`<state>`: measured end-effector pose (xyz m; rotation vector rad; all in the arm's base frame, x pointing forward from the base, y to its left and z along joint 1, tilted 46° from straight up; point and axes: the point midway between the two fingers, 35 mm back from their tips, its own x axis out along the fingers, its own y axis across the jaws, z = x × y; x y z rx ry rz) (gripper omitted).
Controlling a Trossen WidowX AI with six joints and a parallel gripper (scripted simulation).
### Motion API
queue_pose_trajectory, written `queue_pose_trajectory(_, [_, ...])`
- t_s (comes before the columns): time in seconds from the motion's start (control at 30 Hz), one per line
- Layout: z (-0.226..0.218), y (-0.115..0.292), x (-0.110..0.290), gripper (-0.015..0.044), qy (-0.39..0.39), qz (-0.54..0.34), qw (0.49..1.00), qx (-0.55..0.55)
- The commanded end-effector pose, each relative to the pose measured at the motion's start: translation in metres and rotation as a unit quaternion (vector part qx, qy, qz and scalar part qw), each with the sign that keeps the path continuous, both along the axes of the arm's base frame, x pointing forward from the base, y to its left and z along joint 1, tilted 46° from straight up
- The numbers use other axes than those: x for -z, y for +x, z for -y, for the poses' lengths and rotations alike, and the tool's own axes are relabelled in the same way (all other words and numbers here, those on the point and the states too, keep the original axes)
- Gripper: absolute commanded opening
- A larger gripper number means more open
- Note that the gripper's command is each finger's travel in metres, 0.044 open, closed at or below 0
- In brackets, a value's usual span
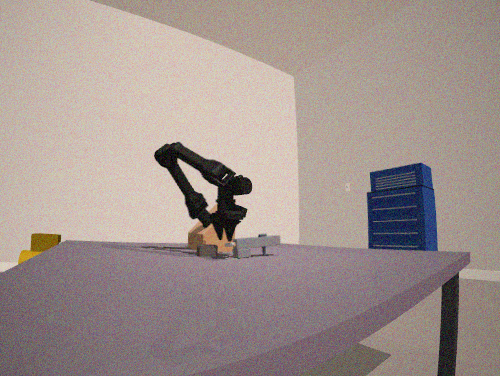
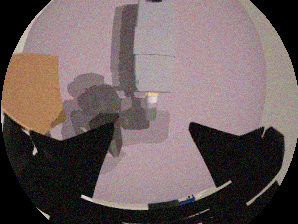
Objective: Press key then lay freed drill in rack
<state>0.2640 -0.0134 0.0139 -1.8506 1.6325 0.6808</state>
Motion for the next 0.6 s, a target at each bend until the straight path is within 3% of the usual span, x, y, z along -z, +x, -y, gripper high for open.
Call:
queue_pose_trajectory(0.0, [0.002,0.000,0.003,0.0440,-0.002,-0.003,1.000,-0.002])
queue_pose_trajectory(0.57, [0.015,0.003,0.027,0.0440,-0.002,-0.003,1.000,-0.002])
